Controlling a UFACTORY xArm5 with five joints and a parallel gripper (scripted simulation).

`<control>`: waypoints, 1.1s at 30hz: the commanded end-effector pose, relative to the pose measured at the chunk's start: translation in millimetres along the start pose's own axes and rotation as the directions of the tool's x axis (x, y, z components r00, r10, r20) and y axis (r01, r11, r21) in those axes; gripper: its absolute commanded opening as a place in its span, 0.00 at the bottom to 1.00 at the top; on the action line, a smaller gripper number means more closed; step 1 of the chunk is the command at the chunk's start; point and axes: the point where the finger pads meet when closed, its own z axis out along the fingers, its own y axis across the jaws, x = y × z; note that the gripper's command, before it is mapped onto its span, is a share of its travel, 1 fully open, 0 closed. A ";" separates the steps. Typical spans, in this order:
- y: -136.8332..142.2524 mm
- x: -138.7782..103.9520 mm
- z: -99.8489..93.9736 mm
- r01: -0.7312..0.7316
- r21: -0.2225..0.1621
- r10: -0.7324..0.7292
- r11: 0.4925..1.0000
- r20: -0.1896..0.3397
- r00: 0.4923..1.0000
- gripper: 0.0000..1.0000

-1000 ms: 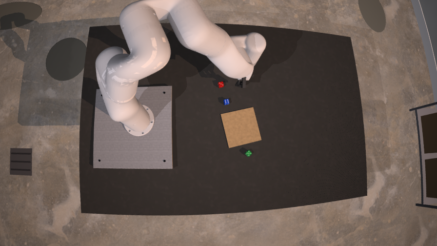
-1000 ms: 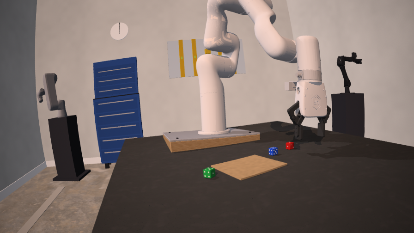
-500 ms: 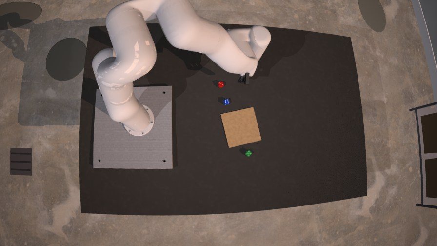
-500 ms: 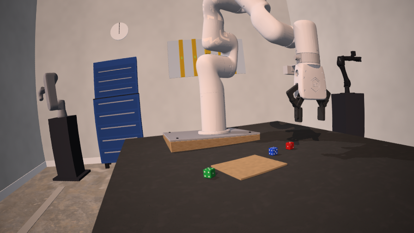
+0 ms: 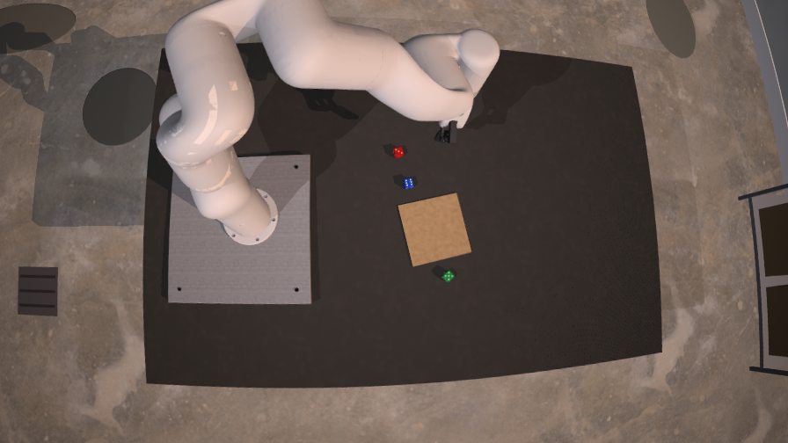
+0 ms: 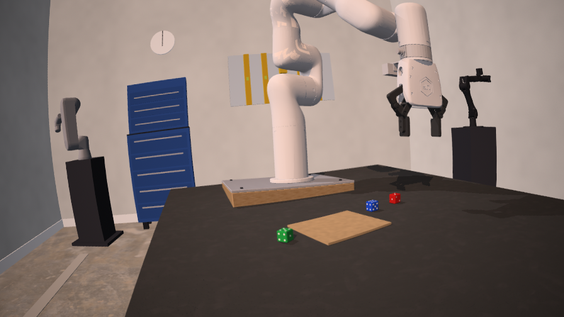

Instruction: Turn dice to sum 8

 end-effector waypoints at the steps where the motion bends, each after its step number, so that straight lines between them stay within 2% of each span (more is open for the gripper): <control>1: 0.3 -1.1 -2.6 0.000 -0.002 0.000 1.000 0.004 1.000 1.00; 6: -2.2 4.1 -2.4 0.019 -0.002 -0.019 1.000 0.005 1.000 1.00; 10: -25.6 53.8 4.9 0.192 -0.004 -0.192 0.981 0.018 0.981 1.00; 12: -25.6 53.8 4.9 0.192 -0.004 -0.192 0.981 0.018 0.981 1.00; 14: -32.1 67.8 8.5 0.239 -0.004 -0.239 0.971 0.021 0.971 1.00; 33: -32.5 68.6 8.8 0.241 -0.004 -0.241 0.970 0.021 0.970 1.00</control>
